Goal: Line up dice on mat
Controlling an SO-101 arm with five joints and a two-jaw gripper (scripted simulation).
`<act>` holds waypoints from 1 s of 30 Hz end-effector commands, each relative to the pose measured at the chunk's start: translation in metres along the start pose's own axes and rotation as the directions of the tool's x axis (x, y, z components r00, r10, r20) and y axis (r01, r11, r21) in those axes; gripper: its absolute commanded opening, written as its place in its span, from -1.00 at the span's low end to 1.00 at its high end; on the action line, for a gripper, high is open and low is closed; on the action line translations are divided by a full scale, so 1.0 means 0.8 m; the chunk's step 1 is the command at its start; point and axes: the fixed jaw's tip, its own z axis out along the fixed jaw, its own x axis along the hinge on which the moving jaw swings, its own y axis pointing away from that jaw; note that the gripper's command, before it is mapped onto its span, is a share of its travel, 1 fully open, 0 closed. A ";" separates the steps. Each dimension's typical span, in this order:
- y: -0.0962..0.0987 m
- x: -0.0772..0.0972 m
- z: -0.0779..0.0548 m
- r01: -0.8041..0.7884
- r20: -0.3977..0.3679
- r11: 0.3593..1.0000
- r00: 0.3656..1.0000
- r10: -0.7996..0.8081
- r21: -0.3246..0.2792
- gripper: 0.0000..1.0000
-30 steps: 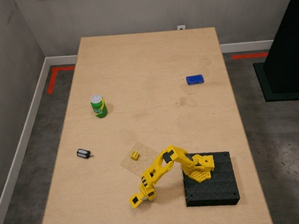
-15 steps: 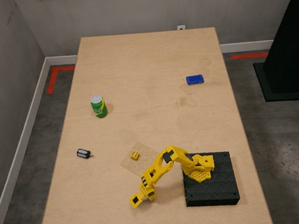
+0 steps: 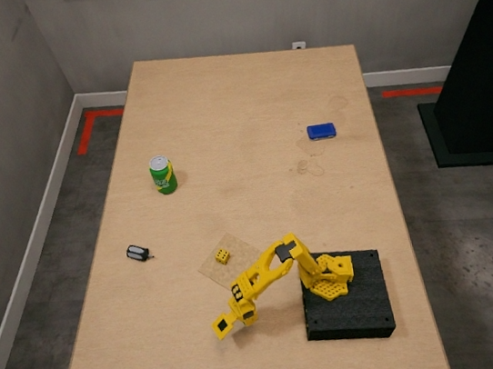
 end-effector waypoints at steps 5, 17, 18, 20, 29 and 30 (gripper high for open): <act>0.001 -0.002 -0.022 0.002 0.018 1.000 1.000 -0.002 0.002 -1.00; -0.016 -0.003 -0.022 -0.064 0.018 0.998 0.998 0.064 0.001 -1.00; -0.023 -0.004 -0.022 -0.091 0.018 0.996 0.996 0.091 0.000 -1.00; -0.042 -0.004 -0.021 -0.158 0.019 0.987 0.987 0.158 0.000 -1.00; -0.128 0.016 -0.018 -0.457 0.018 0.889 0.889 0.457 -0.005 -1.00; -0.140 0.022 -0.018 -0.497 0.018 0.868 0.868 0.497 -0.005 -1.00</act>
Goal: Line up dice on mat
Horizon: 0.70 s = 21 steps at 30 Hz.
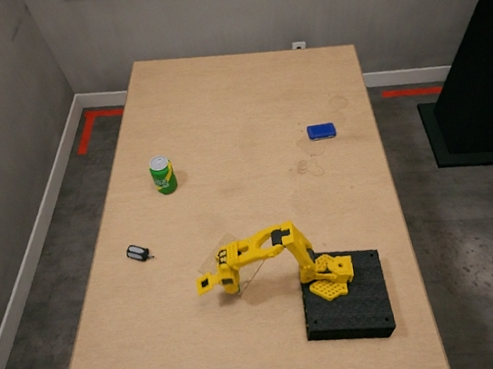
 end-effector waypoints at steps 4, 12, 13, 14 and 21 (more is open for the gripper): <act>-0.081 0.002 0.004 -0.274 -0.008 0.962 0.962 0.274 0.002 -1.00; -0.108 0.010 0.005 -0.362 -0.008 0.932 0.932 0.362 0.003 -1.00; -0.108 0.010 0.005 -0.362 -0.008 0.932 0.932 0.362 0.003 -1.00; -0.108 0.010 0.005 -0.362 -0.008 0.932 0.932 0.362 0.003 -1.00; -0.108 0.010 0.005 -0.362 -0.008 0.932 0.932 0.362 0.003 -1.00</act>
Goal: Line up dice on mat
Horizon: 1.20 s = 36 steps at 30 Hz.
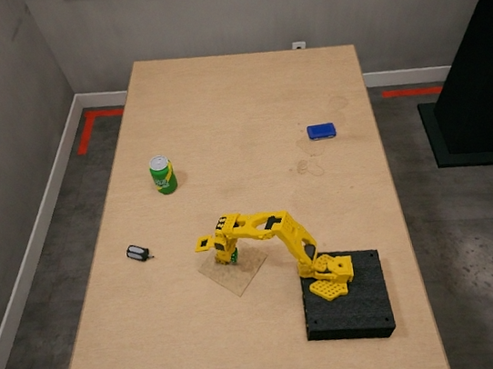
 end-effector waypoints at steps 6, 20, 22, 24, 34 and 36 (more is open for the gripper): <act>-0.001 0.002 0.002 -0.004 -0.013 1.000 1.000 0.004 -0.003 -1.00; -0.005 0.006 0.001 -0.024 -0.033 1.000 0.999 0.023 -0.006 -1.00; -0.005 0.006 0.001 -0.024 -0.033 1.000 0.999 0.023 -0.006 -1.00; -0.005 0.006 0.001 -0.024 -0.033 1.000 0.999 0.023 -0.006 -1.00; -0.005 0.006 0.005 -0.024 -0.033 1.000 0.999 0.023 -0.006 -1.00; -0.005 0.006 0.006 -0.024 -0.033 1.000 0.999 0.023 -0.006 -1.00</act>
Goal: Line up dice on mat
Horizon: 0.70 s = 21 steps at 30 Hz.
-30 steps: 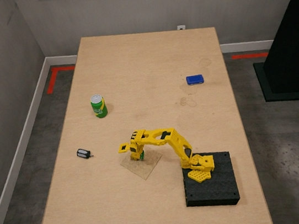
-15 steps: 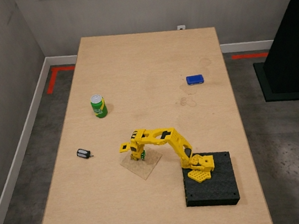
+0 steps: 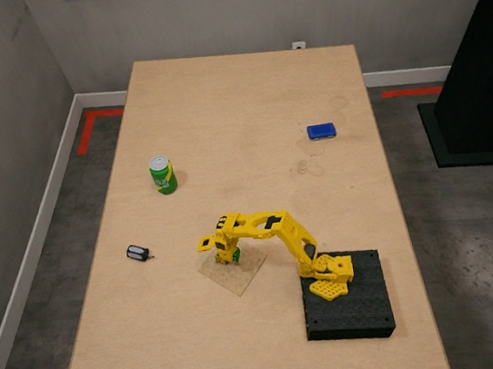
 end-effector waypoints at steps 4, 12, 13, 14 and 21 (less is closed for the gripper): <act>-0.002 0.000 0.007 -0.010 -0.003 1.000 1.000 0.010 -0.002 -1.00; -0.002 0.000 0.008 -0.010 -0.003 1.000 1.000 0.010 -0.002 -1.00; -0.002 0.000 0.008 -0.010 -0.003 1.000 1.000 0.010 -0.002 -1.00; -0.002 0.000 0.009 -0.010 -0.003 1.000 1.000 0.010 -0.002 -1.00; -0.002 0.000 0.014 -0.010 -0.003 1.000 1.000 0.010 -0.002 -1.00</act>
